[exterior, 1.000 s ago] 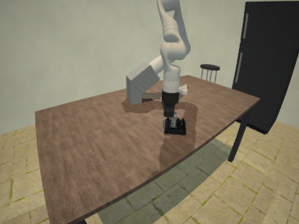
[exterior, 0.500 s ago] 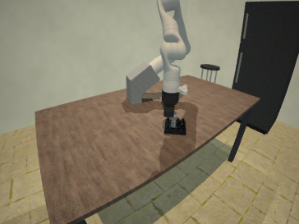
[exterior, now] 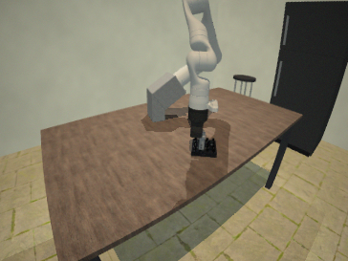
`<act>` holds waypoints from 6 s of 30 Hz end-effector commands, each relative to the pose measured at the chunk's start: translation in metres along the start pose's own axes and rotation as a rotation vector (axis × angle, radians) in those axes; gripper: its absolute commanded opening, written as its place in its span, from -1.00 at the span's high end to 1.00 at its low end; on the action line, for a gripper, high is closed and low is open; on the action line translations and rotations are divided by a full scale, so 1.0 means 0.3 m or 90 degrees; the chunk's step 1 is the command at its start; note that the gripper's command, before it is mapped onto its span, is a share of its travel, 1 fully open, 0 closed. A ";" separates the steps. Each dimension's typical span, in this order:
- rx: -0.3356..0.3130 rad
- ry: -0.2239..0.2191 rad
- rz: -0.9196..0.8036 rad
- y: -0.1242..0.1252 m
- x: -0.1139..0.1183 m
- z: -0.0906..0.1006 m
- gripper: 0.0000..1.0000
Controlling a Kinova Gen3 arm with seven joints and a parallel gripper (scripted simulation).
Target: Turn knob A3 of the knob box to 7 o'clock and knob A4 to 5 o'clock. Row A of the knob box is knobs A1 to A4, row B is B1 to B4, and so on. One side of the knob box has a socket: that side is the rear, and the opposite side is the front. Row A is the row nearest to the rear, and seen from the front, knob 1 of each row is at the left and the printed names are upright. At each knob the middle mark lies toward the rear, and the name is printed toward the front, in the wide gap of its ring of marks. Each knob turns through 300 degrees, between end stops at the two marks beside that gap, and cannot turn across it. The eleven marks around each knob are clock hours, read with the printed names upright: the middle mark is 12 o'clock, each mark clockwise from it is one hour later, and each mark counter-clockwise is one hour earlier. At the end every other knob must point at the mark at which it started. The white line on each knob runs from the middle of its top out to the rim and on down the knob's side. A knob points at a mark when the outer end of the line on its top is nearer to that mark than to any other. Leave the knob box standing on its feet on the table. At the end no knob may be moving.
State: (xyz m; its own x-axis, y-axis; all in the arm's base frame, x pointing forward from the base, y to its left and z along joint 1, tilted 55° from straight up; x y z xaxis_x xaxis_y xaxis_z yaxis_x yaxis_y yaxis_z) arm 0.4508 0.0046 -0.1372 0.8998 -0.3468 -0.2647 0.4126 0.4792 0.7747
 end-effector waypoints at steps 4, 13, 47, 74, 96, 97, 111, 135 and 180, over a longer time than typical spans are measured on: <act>0.000 0.001 0.000 0.001 -0.001 -0.015 0.07; 0.000 0.001 0.000 0.001 -0.001 -0.023 0.07; 0.000 0.001 0.000 0.001 -0.001 -0.023 0.07; 0.000 0.001 0.000 0.001 -0.001 -0.023 0.40; 0.000 0.001 0.005 0.001 -0.001 -0.023 0.40; 0.000 0.001 0.006 0.001 -0.001 -0.023 0.40; 0.000 0.001 0.033 0.001 -0.001 -0.023 0.40; 0.000 0.001 0.155 0.001 -0.001 -0.023 0.40; 0.000 0.000 0.562 0.001 -0.001 -0.023 0.40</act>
State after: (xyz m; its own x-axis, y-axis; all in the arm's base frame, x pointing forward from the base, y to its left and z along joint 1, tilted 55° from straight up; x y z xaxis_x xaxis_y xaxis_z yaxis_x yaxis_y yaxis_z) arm 0.4510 0.0107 -0.1408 0.8974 0.1442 0.4170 -0.4191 0.5744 0.7031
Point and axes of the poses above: the point where the finger pads meet when closed, its own z axis back along the fingers, its own x axis across the jaws, y = z × x, the point moved 1 cm from there along z, back along the fingers, and after that the axes turned 13 degrees about z, right-handed, at the moved point
